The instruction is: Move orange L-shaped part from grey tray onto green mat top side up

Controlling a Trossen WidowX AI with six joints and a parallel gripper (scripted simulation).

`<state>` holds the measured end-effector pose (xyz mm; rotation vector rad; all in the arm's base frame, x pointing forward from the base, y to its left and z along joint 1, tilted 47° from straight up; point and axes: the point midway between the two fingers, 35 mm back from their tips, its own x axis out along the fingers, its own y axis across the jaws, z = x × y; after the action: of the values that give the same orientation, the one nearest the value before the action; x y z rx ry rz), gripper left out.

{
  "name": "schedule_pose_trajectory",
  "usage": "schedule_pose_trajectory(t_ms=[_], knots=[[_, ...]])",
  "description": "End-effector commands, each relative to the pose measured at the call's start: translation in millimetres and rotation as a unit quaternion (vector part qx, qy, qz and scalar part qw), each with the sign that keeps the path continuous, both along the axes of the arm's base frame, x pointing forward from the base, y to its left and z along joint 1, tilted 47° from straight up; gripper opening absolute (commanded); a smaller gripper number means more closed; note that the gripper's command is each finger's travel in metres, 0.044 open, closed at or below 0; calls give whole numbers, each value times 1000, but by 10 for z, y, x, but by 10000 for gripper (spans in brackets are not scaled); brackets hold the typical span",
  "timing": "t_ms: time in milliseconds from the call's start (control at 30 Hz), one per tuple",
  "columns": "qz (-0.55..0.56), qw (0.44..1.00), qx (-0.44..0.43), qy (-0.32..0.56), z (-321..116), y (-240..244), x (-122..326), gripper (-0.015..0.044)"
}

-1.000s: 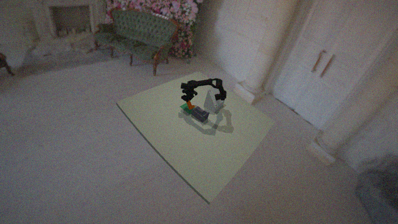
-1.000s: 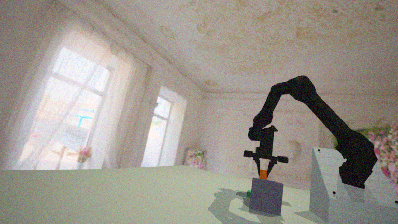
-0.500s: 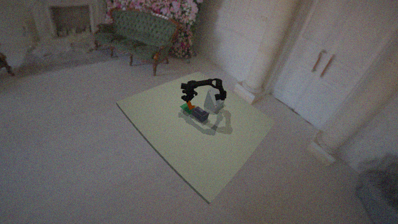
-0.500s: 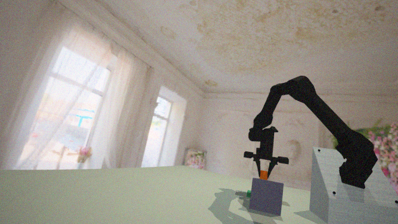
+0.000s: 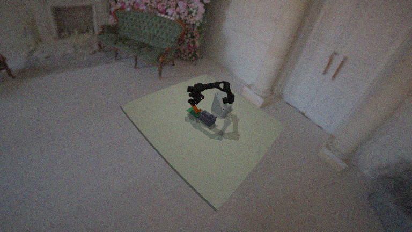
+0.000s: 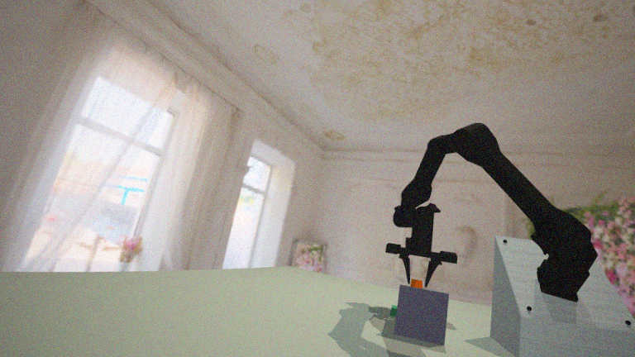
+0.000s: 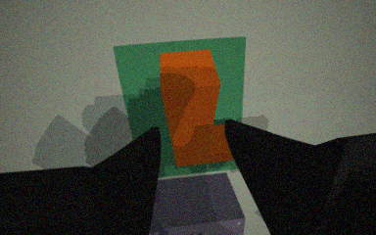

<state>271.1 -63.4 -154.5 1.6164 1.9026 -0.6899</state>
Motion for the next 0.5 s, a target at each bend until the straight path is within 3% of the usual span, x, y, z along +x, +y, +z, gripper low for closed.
schedule_pose_trajectory(t_ms=[0, 133, 233, 467], knots=[[0, 1000, -1, 0, 52, -63, 21, 289], [-1, 1000, -1, 1, 344, -381, 94, 394], [-2, 1000, 0, 1, 587, -613, 112, 400], [-10, 1000, -3, -3, 578, -637, 121, 400]])
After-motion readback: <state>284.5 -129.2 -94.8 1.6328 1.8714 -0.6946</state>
